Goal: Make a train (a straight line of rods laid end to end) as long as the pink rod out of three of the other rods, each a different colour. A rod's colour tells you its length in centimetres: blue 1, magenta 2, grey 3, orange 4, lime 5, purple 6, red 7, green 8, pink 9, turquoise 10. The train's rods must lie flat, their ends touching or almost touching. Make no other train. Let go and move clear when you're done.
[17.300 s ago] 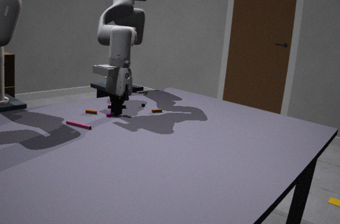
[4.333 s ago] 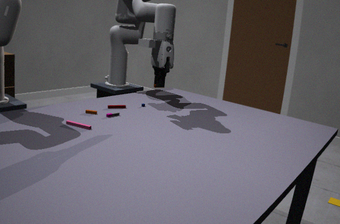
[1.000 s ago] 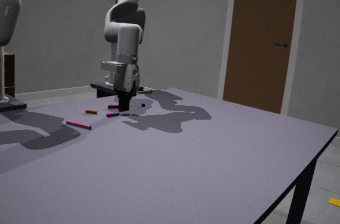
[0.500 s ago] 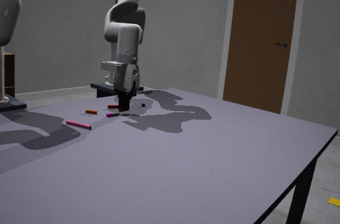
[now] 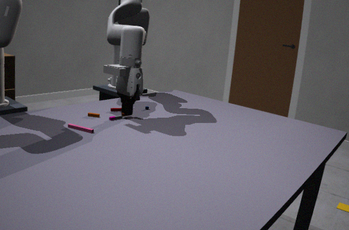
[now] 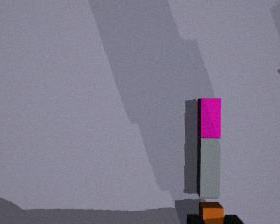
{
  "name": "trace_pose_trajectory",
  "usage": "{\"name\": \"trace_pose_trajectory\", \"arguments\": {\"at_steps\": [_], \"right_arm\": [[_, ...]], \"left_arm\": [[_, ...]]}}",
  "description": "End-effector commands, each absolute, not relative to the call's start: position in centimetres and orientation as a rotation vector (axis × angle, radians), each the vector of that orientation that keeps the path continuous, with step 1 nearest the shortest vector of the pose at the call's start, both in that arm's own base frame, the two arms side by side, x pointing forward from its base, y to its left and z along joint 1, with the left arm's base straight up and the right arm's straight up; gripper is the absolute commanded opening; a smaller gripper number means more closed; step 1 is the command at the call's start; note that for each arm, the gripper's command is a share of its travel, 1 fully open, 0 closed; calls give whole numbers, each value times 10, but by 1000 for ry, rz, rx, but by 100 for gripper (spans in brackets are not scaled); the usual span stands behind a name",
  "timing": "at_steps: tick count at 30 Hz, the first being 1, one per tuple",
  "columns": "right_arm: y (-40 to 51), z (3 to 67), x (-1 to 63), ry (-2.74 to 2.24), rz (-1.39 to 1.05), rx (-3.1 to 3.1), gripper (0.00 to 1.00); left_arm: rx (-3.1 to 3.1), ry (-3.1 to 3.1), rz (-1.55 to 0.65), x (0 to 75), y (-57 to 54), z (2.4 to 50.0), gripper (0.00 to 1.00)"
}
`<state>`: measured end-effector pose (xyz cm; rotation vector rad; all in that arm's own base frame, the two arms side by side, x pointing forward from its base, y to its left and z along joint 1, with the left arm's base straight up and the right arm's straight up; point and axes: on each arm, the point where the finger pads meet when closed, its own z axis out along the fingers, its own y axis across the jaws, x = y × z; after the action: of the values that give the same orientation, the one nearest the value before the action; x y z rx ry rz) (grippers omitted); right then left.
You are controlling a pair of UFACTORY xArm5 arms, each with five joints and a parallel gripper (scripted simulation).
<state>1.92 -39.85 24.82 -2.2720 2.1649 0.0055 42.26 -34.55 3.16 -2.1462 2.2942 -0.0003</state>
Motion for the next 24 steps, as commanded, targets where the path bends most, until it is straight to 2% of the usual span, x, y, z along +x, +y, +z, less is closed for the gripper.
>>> {"name": "trace_pose_trajectory", "arguments": {"at_steps": [1, 24], "right_arm": [[-400, 250, 19, 2167, 0, -2274, 100], [-400, 250, 19, 2167, 0, -2274, 100]], "left_arm": [[-2146, 2294, -8, 424, -347, 31, 6], [-2146, 2294, -8, 424, -347, 28, 6]]}}
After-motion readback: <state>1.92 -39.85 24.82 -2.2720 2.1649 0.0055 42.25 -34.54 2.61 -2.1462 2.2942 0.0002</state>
